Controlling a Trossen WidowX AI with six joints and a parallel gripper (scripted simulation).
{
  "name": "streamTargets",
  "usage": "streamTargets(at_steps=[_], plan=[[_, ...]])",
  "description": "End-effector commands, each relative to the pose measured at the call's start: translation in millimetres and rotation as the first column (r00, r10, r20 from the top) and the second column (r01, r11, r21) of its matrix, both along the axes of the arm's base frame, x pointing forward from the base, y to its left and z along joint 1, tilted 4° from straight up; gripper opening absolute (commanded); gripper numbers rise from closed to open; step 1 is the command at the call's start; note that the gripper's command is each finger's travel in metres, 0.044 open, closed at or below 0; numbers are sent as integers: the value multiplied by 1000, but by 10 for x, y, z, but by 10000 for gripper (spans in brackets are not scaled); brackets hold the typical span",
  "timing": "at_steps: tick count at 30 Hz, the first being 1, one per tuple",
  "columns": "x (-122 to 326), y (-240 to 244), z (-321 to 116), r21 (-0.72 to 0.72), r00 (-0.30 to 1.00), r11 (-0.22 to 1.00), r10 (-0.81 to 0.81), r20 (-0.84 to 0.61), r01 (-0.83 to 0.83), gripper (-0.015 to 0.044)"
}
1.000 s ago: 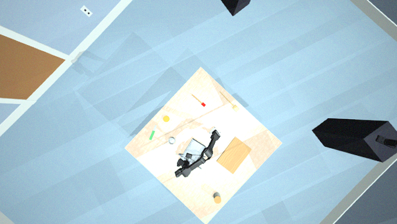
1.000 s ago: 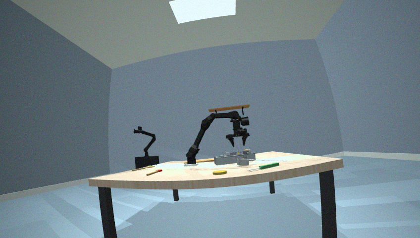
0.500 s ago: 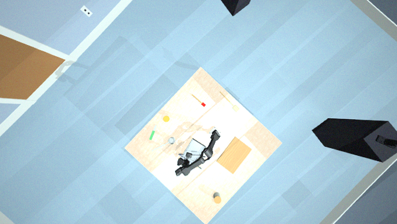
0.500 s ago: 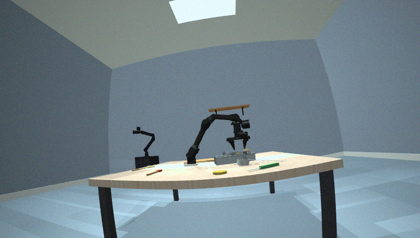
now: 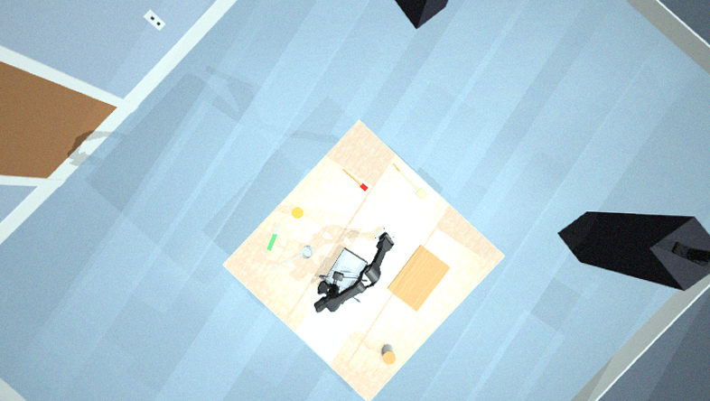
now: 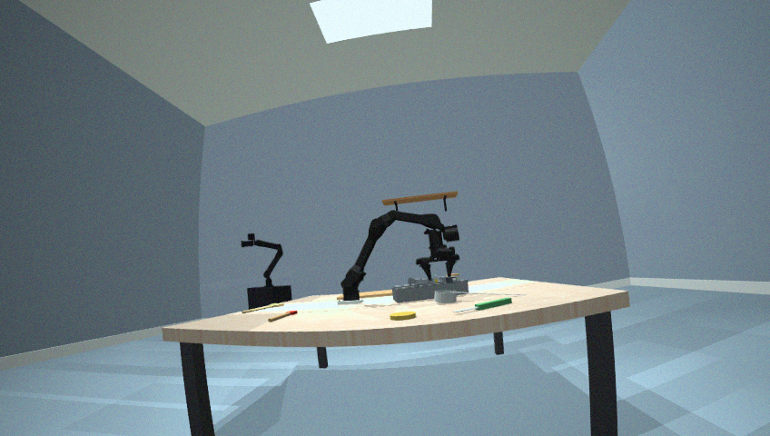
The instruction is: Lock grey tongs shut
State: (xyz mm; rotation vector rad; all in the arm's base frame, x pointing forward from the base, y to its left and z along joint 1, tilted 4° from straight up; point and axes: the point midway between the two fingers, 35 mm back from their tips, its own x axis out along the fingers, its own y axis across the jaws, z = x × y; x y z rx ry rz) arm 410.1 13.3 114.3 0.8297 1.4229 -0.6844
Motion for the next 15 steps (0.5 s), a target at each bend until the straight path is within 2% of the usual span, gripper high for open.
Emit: streamTargets(at_steps=[1,15], plan=[[4,1,-82,-3,1000,1000,-5,0,5,440],[-4,17,-312,-3,1000,1000,-5,0,5,440]])
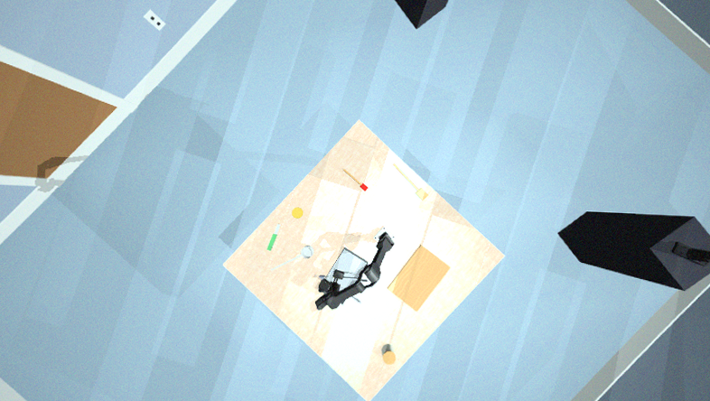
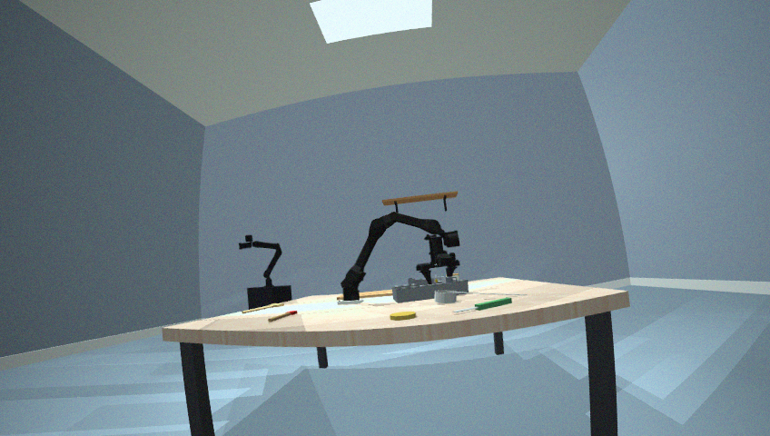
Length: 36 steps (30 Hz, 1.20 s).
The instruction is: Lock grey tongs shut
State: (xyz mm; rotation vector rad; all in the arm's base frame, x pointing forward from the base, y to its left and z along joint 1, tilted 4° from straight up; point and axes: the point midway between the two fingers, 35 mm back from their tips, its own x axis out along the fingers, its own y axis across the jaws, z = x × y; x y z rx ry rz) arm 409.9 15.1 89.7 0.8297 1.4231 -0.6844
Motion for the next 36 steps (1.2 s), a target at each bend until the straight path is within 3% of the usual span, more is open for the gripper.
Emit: streamTargets(at_steps=[1,11,15,36], plan=[[-4,1,-82,-3,1000,1000,-5,0,5,440],[-17,9,-204,-3,1000,1000,-5,0,5,440],[-18,12,-171,0,1000,1000,0,-2,0,335],[-18,12,-171,0,1000,1000,0,-2,0,195]])
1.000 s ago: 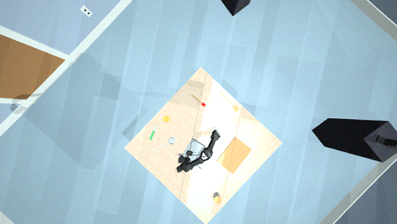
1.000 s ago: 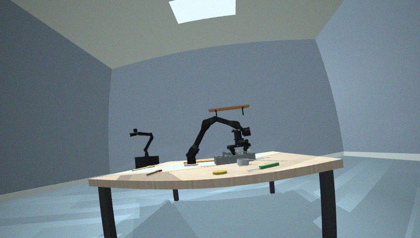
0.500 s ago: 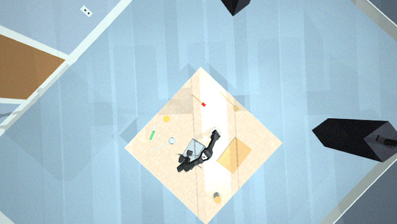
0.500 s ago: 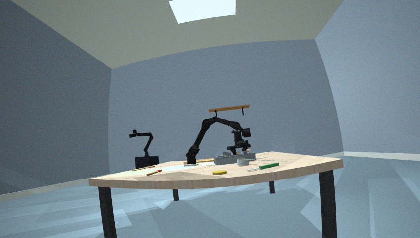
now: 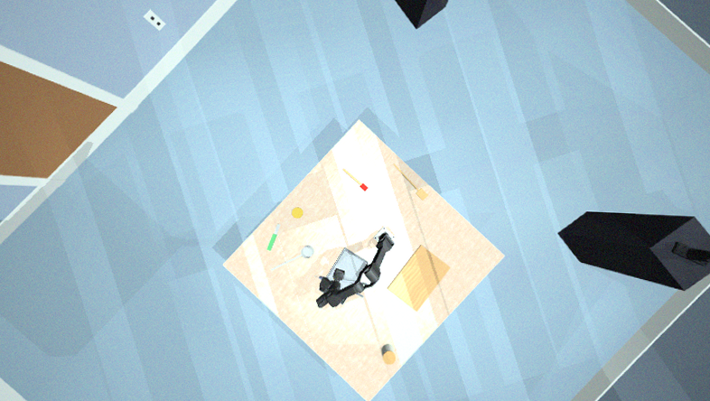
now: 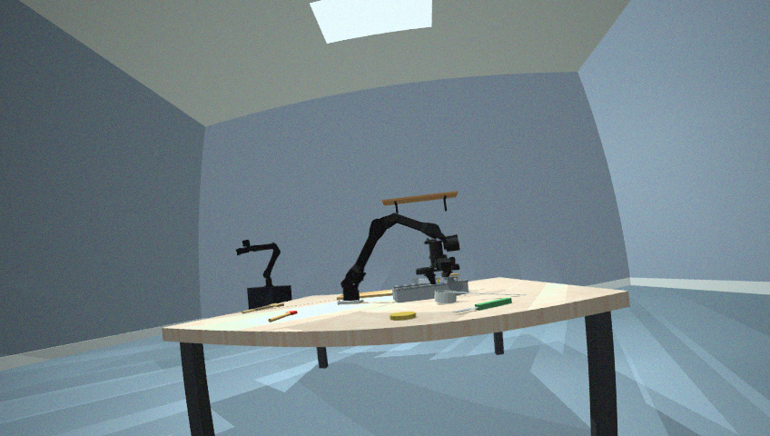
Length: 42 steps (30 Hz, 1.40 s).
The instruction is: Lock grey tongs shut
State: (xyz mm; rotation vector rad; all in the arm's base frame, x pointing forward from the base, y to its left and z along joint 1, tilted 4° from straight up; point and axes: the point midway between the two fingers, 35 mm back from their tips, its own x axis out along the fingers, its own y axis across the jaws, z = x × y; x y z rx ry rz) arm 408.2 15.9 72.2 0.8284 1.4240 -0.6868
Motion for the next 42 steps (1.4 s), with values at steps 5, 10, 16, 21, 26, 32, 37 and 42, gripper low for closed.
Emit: streamTargets(at_steps=[5,10,16,21,26,32,37,42], plan=[[0,4,3,2,1000,1000,1,0,-1,162],[0,4,3,2,1000,1000,1,0,-1,128],[0,4,3,2,1000,1000,1,0,-1,88],[0,4,3,2,1000,1000,1,0,-1,55],[0,4,3,2,1000,1000,1,0,-1,22],[0,4,3,2,1000,1000,1,0,-1,-116],[0,4,3,2,1000,1000,1,0,-1,-150],[29,-9,203,1,1000,1000,-1,6,1,-150]])
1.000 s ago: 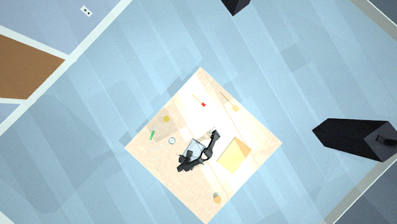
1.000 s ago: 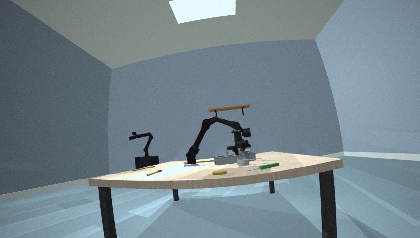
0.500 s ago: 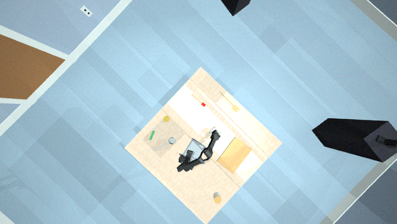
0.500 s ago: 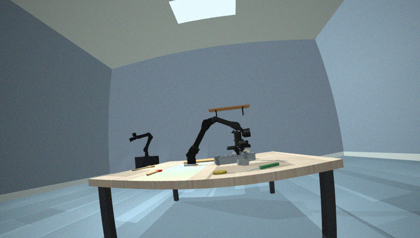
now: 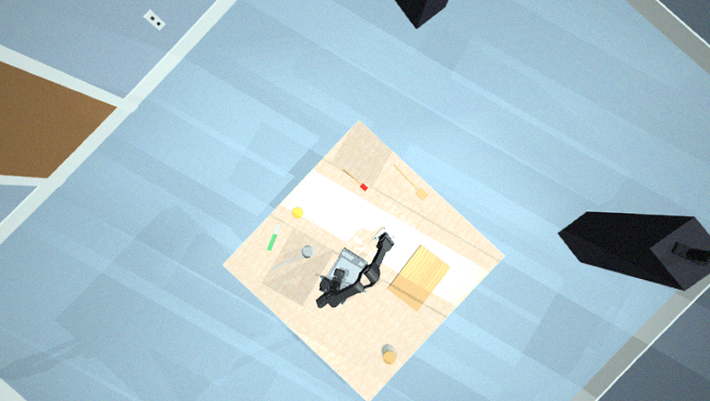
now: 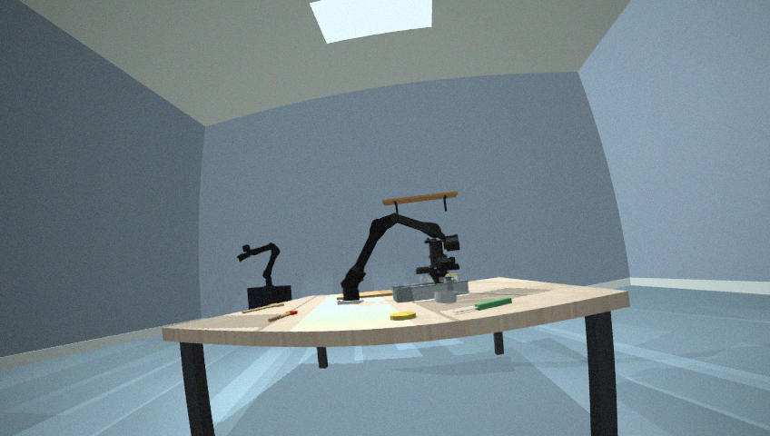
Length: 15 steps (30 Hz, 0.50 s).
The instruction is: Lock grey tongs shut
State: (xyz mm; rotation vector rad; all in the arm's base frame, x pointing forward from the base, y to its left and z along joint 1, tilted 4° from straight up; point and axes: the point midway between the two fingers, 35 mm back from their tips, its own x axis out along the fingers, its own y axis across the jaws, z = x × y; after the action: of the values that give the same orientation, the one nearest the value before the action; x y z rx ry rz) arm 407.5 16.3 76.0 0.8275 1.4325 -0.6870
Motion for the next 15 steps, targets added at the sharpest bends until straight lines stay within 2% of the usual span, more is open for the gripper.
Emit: streamTargets(at_steps=[1,8,15], plan=[[44,-21,263,-2,1000,1000,-4,15,4,-150],[-47,-82,1153,-3,999,1000,-12,38,12,-150],[-72,-88,1238,-3,999,1000,-13,40,13,-150]])
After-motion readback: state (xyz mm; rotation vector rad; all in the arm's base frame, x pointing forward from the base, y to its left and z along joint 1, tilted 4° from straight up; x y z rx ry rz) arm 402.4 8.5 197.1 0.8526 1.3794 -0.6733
